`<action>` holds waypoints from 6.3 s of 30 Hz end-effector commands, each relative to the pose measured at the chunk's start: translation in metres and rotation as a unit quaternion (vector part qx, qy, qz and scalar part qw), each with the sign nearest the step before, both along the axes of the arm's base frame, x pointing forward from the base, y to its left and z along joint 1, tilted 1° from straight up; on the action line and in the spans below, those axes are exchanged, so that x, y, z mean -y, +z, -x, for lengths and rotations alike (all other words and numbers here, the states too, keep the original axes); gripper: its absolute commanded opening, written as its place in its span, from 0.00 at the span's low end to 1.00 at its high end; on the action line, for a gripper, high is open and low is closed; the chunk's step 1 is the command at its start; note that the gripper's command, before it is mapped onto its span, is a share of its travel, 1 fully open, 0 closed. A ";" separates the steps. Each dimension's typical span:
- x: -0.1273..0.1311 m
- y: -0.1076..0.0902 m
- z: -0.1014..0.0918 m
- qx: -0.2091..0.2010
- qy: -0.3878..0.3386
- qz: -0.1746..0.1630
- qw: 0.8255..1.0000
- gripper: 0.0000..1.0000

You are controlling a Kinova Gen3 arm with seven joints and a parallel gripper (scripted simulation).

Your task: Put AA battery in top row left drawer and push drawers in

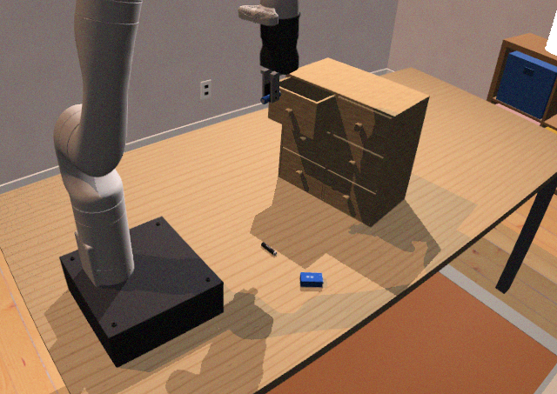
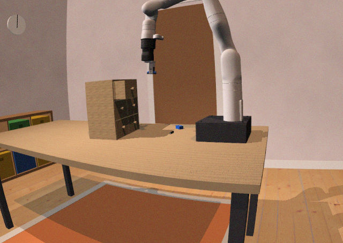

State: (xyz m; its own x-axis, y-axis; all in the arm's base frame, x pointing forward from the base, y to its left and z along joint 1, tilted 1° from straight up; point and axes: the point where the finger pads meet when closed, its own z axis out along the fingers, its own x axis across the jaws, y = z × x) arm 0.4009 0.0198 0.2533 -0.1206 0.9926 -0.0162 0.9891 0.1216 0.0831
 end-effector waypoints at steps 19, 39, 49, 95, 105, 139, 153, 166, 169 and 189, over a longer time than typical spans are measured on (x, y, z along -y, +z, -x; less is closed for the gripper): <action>-0.002 0.002 0.002 0.096 0.003 -0.014 0.995 0.31; 0.001 0.001 0.004 0.207 0.001 -0.025 0.978 0.31; 0.001 0.000 0.005 0.253 0.002 -0.031 0.967 0.31; 0.000 -0.002 0.008 0.380 0.005 -0.047 0.924 0.31; -0.001 -0.001 0.008 0.384 0.006 -0.048 0.922 0.31; -0.006 0.000 -0.036 0.386 0.005 -0.048 0.921 0.31; -0.008 -0.001 -0.062 0.385 0.006 -0.047 0.922 0.31; -0.012 -0.002 -0.089 0.382 0.006 -0.047 0.923 0.31; -0.014 -0.003 -0.102 0.381 0.007 -0.047 0.924 0.31; -0.017 -0.002 -0.134 0.382 0.006 -0.047 0.923 0.31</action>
State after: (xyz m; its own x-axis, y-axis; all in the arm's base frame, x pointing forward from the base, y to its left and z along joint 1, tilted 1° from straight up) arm 0.5343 0.0351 0.2531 -0.1201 0.9926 -0.0160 0.6311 0.0888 0.7706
